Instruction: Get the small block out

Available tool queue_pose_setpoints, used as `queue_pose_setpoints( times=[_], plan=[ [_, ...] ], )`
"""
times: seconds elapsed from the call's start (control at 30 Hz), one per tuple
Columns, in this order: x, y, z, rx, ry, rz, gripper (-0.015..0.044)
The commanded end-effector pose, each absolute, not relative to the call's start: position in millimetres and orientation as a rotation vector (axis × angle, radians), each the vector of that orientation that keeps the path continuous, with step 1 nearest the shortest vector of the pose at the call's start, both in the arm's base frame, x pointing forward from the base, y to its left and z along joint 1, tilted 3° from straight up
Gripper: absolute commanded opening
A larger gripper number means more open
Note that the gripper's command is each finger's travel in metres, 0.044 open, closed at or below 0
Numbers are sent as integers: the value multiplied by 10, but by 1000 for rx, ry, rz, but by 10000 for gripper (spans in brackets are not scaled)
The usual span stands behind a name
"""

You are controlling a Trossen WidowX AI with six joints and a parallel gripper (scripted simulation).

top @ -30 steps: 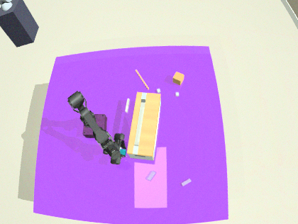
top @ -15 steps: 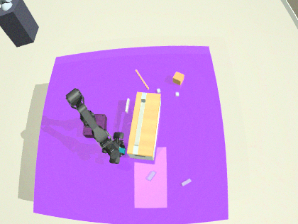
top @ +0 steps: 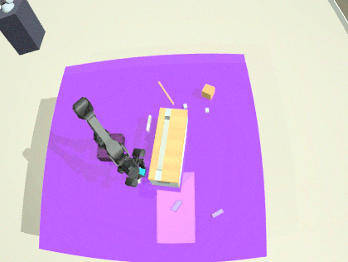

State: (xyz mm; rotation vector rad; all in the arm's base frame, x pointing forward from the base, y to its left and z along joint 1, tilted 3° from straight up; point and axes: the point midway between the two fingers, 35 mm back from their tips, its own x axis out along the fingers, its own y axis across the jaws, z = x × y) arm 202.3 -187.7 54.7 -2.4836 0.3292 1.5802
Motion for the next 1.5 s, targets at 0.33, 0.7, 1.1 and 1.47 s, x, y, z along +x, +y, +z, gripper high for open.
queue_pose_setpoints(
  times=[0.33,0.7,1.1,1.47],
  plan=[
    [2123,-1590,1256,-2377,644,1399,0],
    [2115,-1523,1377,-2357,693,1353,0],
    [2115,-1523,1377,-2357,693,1353,0],
    [2115,-1523,1377,-2357,693,1353,0]
  ],
)
